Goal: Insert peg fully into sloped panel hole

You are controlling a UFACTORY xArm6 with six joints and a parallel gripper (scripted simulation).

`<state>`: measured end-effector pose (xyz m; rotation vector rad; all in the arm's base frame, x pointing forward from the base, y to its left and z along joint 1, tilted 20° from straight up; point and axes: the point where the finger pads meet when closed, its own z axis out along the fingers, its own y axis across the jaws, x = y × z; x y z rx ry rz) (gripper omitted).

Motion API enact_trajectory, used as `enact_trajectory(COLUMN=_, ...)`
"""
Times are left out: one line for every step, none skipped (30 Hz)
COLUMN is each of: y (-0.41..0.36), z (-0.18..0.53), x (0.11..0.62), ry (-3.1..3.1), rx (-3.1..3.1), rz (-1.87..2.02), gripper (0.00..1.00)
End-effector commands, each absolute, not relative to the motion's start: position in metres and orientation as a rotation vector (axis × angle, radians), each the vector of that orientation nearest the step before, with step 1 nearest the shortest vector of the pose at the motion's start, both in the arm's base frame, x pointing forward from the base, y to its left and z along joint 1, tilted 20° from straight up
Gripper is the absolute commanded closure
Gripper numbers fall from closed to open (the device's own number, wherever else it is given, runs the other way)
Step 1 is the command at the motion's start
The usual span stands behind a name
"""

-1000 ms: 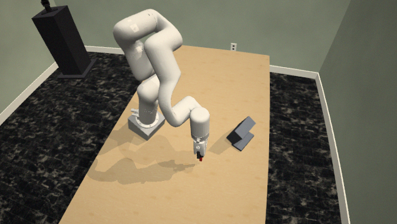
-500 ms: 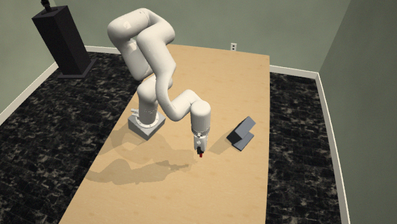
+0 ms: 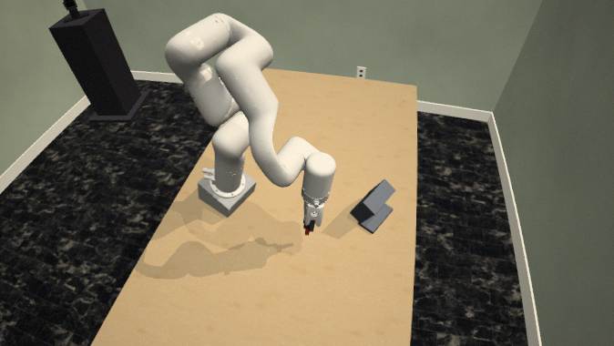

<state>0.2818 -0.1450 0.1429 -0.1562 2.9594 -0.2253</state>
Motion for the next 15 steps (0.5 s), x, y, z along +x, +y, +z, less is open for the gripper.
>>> enact_trajectory(y=-0.134, z=0.136, x=0.281, ry=2.998, rx=-0.257, rz=-0.235, gripper=1.0)
enact_trajectory(y=-0.132, z=0.134, x=0.28, ry=3.006, rx=-0.279, rz=-0.238, gripper=1.0)
enact_trajectory(y=-0.13, z=0.133, x=0.28, ry=3.014, rx=-0.301, rz=-0.24, gripper=1.0)
enact_trajectory(y=-0.128, z=0.131, x=0.279, ry=3.022, rx=-0.323, rz=-0.243, gripper=1.0)
enact_trajectory(y=-0.126, z=0.13, x=0.278, ry=3.029, rx=-0.345, rz=-0.246, gripper=1.0)
enact_trajectory(y=-0.124, z=0.128, x=0.278, ry=3.037, rx=-0.367, rz=-0.249, gripper=1.0)
enact_trajectory(y=-0.124, z=0.128, x=0.278, ry=3.037, rx=-0.367, rz=-0.249, gripper=1.0)
enact_trajectory(y=-0.124, z=0.128, x=0.278, ry=3.037, rx=-0.367, rz=-0.249, gripper=1.0)
enact_trajectory(y=-0.122, z=0.127, x=0.277, ry=3.044, rx=-0.39, rz=-0.252, gripper=1.0)
enact_trajectory(y=-0.12, z=0.125, x=0.277, ry=3.051, rx=-0.412, rz=-0.256, gripper=1.0)
enact_trajectory(y=-0.118, z=0.124, x=0.276, ry=3.058, rx=-0.435, rz=-0.26, gripper=1.0)
enact_trajectory(y=-0.116, z=0.122, x=0.275, ry=3.065, rx=-0.457, rz=-0.264, gripper=1.0)
enact_trajectory(y=-0.114, z=0.121, x=0.274, ry=3.071, rx=-0.48, rz=-0.268, gripper=1.0)
enact_trajectory(y=-0.112, z=0.119, x=0.274, ry=3.077, rx=-0.503, rz=-0.272, gripper=1.0)
enact_trajectory(y=-0.111, z=0.118, x=0.273, ry=3.083, rx=-0.526, rz=-0.277, gripper=1.0)
